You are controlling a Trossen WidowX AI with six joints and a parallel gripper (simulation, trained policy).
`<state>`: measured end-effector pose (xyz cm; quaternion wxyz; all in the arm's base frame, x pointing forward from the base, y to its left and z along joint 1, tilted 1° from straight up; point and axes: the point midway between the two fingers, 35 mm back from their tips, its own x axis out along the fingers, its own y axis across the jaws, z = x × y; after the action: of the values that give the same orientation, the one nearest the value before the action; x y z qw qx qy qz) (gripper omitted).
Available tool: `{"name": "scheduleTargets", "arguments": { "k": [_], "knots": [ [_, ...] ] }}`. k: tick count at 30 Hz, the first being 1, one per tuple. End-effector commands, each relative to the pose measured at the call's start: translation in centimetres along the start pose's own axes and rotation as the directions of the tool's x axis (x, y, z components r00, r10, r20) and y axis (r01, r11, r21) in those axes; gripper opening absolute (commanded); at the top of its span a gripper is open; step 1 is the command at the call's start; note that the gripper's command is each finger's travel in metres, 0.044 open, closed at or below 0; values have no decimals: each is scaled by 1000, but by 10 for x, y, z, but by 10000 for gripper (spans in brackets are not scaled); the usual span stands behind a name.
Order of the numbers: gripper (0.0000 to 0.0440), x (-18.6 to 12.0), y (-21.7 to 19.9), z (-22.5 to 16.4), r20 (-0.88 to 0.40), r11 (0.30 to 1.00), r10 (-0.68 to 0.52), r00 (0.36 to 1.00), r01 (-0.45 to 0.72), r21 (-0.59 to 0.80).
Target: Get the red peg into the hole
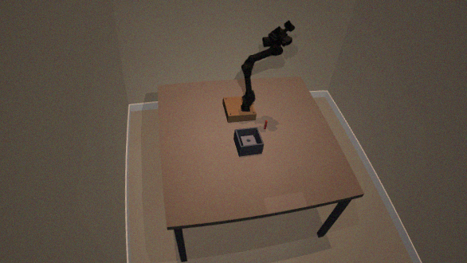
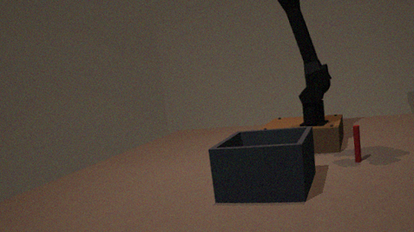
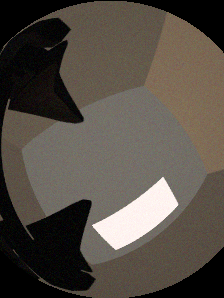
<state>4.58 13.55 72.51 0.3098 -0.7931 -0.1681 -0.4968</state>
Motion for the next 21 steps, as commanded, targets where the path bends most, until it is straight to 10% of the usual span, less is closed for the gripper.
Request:
{"name": "scheduleTargets", "arguments": {
  "k": [1, 21],
  "knots": [
    [421, -1, -2, 4, 6, 999, -11, 1000, 11, -33],
    [440, -43, -55, 119, 215, 753, -275, 937, 349, -558]
  ]
}}
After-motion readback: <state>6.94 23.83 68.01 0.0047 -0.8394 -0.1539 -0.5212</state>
